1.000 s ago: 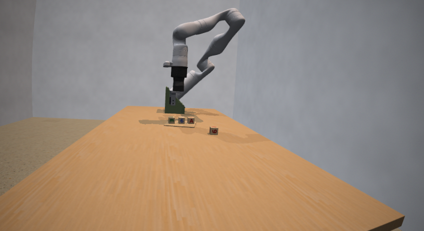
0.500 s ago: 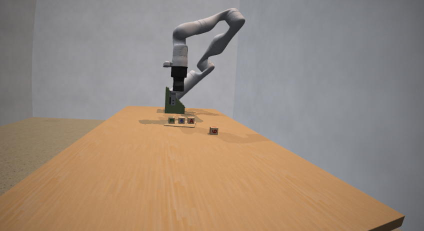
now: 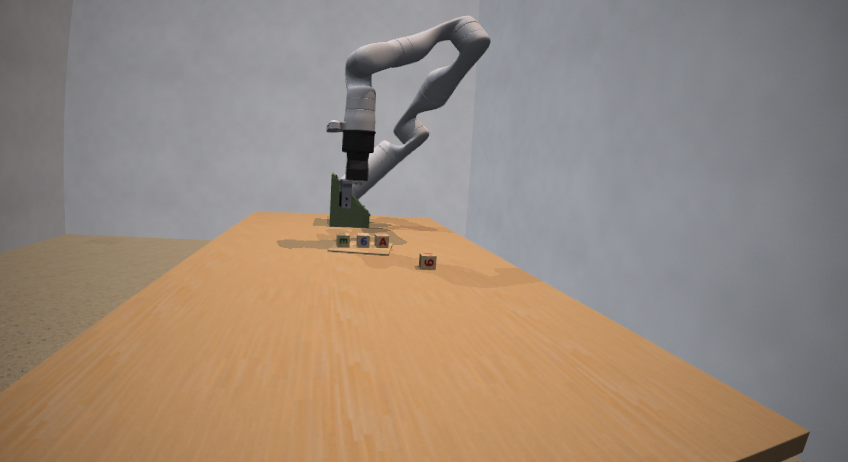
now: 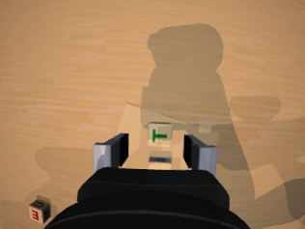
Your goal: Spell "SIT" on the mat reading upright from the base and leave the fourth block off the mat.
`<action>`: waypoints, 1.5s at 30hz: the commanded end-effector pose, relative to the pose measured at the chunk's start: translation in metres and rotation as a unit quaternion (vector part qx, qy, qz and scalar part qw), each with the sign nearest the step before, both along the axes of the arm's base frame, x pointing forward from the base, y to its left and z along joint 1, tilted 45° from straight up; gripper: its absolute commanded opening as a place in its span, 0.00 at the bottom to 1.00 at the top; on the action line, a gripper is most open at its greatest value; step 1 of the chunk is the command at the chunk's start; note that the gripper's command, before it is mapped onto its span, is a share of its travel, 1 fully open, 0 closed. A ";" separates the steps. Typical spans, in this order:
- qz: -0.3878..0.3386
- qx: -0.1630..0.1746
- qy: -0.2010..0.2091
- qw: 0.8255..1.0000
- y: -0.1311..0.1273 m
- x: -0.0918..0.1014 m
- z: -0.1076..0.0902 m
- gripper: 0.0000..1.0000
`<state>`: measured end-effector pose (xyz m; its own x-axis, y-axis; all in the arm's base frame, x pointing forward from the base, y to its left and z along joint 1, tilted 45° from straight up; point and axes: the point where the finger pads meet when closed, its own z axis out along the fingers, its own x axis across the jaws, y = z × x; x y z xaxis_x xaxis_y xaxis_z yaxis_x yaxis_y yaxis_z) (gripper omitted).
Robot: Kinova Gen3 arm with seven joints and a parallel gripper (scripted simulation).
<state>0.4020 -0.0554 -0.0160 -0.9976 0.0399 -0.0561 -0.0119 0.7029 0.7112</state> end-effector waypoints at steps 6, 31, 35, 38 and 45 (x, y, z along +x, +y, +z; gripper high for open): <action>-0.004 -0.002 0.001 1.000 -0.021 -0.001 0.018 1.00; -0.004 -0.001 0.003 1.000 -0.060 -0.007 0.059 1.00; -0.004 -0.001 0.003 1.000 -0.060 -0.007 0.059 1.00; -0.004 -0.001 0.003 1.000 -0.060 -0.007 0.059 1.00; -0.004 -0.001 0.003 1.000 -0.060 -0.007 0.059 1.00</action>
<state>0.3976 -0.1127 0.0412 -0.9974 0.0422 -0.0587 -0.0121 0.7030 0.7111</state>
